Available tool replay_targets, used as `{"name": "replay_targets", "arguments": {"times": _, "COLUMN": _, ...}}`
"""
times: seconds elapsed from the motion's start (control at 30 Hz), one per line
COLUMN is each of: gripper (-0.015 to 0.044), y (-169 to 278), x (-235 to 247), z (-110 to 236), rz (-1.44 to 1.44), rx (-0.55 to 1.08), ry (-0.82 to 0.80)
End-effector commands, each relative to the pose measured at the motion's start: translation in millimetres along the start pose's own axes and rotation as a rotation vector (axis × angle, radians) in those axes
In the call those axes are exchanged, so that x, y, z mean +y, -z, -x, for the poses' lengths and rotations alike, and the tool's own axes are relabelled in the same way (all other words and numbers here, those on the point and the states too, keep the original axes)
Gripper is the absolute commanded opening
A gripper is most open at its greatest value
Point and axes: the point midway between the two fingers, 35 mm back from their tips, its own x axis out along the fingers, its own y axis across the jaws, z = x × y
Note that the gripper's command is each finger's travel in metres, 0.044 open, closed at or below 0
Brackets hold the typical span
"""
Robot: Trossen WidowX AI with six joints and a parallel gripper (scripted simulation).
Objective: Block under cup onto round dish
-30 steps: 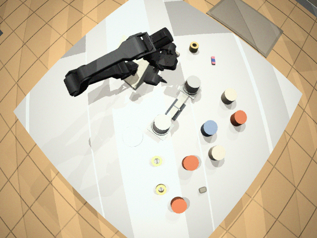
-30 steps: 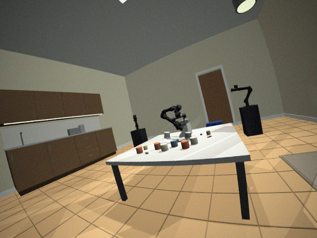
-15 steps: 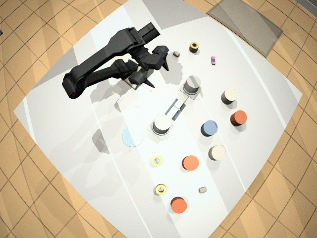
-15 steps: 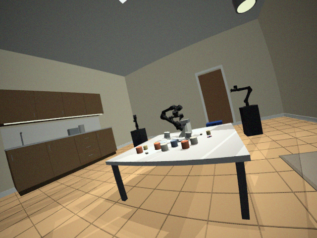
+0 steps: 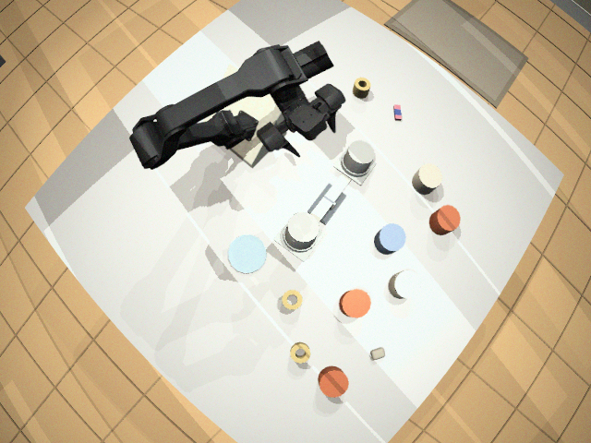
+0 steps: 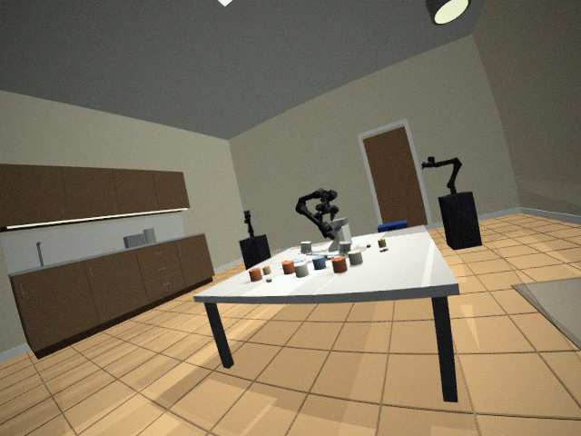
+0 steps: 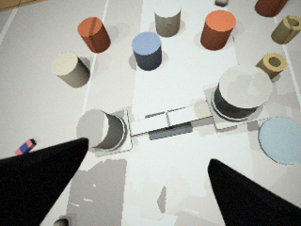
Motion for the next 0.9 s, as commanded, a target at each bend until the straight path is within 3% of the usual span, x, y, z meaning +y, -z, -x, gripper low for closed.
{"name": "replay_targets", "arguments": {"times": 0.0, "gripper": 0.0440, "y": -2.0, "x": 12.4, "z": -8.6, "rz": -0.128, "rx": 0.057, "ry": 0.029}}
{"name": "replay_targets", "arguments": {"times": 0.87, "gripper": 0.0440, "y": 5.2, "x": 86.7, "z": -95.5, "rz": -0.909, "rx": 0.326, "ry": 0.342}}
